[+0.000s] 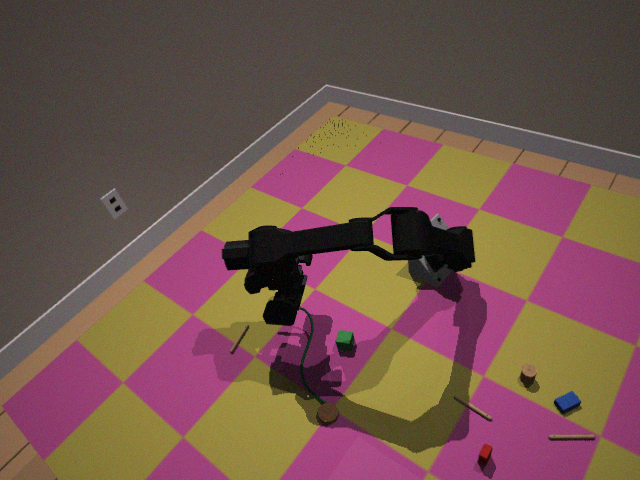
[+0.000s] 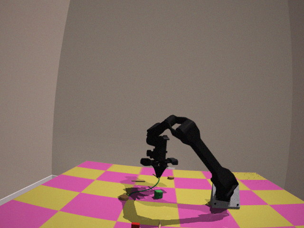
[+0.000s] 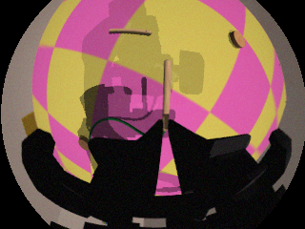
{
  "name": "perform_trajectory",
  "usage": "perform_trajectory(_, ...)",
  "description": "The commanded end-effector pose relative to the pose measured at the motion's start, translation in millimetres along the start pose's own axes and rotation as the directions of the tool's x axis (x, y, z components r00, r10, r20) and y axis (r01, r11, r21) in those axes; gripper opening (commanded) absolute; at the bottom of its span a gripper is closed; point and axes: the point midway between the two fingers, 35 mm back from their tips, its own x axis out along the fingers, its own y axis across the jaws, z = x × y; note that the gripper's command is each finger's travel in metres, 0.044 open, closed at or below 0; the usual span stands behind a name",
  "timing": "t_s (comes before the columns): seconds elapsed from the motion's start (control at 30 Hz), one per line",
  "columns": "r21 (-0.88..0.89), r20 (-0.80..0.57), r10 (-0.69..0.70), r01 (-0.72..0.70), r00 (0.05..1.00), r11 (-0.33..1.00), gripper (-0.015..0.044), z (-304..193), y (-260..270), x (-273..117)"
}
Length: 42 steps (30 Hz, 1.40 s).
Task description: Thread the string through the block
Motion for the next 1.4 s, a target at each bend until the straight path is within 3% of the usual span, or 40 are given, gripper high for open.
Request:
perform_trajectory(0.0, -0.166, -0.001, 0.002, -0.002, 1.000, 0.986, 0.0000, 1, 6, 0)
perform_trajectory(0.27, -0.443, -0.001, 0.002, -0.003, 1.000, 0.897, 0.0000, 2, 12, 0)
perform_trajectory(0.57, -0.709, -0.001, 0.003, -0.003, 1.000, 0.705, 0.0000, 2, 19, 0)
perform_trajectory(0.97, -0.941, -0.001, 0.003, -0.002, 1.000, 0.338, 0.0000, 3, 29, 0)
perform_trajectory(1.37, -0.996, -0.001, 0.004, -0.001, 1.000, -0.094, 0.0000, 4, 39, 0)
